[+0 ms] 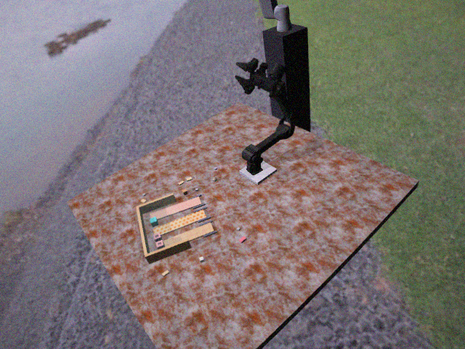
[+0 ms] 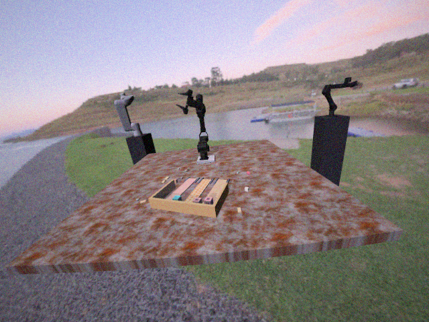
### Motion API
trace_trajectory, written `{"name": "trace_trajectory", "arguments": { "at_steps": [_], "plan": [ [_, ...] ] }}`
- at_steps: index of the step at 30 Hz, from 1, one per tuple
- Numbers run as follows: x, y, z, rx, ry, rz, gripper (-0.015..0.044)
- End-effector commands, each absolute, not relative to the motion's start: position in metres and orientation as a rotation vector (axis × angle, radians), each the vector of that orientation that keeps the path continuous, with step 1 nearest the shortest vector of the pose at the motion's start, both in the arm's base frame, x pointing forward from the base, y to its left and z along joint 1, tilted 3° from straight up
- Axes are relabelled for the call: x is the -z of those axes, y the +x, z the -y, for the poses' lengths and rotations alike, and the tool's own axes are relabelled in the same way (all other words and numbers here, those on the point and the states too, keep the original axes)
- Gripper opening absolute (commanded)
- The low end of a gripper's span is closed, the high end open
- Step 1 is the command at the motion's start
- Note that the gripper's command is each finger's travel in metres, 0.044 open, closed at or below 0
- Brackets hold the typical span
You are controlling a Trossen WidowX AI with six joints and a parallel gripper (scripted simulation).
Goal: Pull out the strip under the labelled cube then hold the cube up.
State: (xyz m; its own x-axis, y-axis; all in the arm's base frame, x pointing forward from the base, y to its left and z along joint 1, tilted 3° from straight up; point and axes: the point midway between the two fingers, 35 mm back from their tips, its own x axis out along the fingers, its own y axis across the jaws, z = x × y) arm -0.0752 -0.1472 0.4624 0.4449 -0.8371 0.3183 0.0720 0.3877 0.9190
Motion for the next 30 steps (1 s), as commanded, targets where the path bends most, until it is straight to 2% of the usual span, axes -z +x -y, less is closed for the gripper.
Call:
{"name": "trace_trajectory", "arguments": {
  "at_steps": [1,8,15,23,30],
  "plan": [
    [-0.463,-0.072,0.146,0.698,0.996,0.925,0.04],
    [-0.474,0.034,0.113,0.613,0.704,0.639,0.04],
    [-0.445,0.146,0.074,0.48,0.429,0.31,0.04],
    [-0.365,0.248,0.03,0.272,0.182,-0.077,0.04],
    [-0.267,0.3,-0.008,0.037,0.038,-0.417,0.04]
  ]
}}
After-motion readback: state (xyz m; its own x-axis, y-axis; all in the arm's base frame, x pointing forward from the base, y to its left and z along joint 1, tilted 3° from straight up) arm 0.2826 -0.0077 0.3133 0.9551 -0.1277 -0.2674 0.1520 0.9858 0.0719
